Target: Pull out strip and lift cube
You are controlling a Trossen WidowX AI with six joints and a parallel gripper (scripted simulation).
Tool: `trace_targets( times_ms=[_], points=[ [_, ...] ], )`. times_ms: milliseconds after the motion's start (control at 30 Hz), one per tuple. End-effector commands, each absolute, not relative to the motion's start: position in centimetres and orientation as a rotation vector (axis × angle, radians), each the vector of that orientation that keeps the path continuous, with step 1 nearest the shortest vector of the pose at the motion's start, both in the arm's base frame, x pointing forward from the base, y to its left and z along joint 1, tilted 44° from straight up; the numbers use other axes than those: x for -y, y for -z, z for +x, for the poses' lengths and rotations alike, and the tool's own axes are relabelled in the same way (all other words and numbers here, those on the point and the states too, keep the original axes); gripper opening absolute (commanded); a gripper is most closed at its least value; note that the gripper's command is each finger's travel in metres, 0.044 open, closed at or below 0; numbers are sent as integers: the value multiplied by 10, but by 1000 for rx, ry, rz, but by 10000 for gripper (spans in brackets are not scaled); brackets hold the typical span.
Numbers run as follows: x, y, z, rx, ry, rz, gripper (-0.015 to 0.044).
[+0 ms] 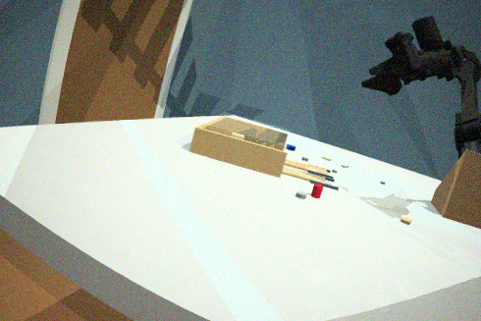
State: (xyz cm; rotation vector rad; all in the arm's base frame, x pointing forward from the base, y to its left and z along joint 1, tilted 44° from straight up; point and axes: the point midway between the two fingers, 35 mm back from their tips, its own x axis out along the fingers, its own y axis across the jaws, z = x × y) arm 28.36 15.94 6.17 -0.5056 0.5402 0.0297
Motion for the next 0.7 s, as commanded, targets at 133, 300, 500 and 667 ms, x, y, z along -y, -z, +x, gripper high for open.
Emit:
trace_targets(
  times_ms=[133, 300, 500, 667],
  points=[
    [-85, -78, 309, -523, 186, -748, 400],
    [-85, -78, 309, -523, 186, -748, 400],
    [-85, -78, 309, -523, 186, -748, 400],
    [-84, -72, 319, -588, 196, -766, 321]
  ],
)
